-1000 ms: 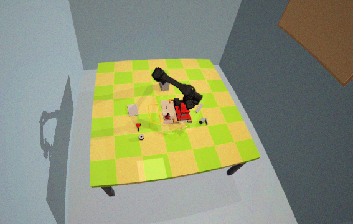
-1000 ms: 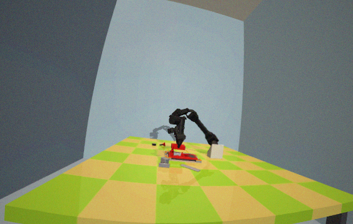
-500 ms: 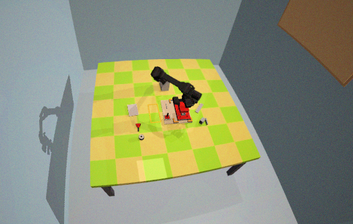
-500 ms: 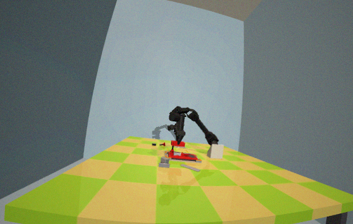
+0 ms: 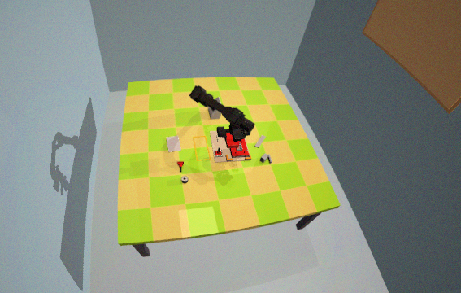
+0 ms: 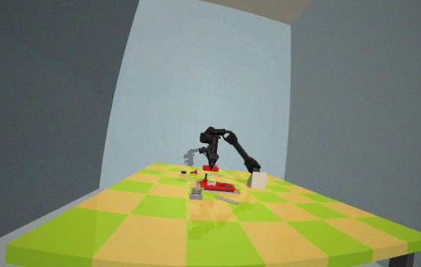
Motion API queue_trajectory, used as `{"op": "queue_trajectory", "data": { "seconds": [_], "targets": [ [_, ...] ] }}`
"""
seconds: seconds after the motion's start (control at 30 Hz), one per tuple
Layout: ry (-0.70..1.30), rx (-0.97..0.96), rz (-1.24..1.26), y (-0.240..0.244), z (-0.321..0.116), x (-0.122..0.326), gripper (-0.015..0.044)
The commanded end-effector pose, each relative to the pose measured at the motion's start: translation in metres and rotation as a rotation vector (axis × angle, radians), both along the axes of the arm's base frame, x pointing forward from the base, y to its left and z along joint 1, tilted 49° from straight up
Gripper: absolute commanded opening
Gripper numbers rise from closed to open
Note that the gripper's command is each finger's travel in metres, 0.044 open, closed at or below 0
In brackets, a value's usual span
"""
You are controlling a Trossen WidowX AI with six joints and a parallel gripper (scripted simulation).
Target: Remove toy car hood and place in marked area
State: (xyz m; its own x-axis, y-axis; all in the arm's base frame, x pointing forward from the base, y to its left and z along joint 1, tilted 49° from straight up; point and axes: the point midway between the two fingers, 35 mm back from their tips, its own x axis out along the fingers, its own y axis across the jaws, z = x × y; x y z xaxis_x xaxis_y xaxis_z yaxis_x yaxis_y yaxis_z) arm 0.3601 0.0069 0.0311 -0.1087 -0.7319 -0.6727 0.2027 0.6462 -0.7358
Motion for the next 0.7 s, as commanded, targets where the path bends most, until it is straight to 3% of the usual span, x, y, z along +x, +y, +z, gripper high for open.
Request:
{"op": "queue_trajectory", "data": {
  "seconds": [0.0,0.67],
  "targets": [
    [0.010,-0.005,0.004,-0.011,0.013,-0.005,0.0000],
    [0.010,-0.006,0.003,-0.049,0.063,-0.025,0.0000]
  ]
}}
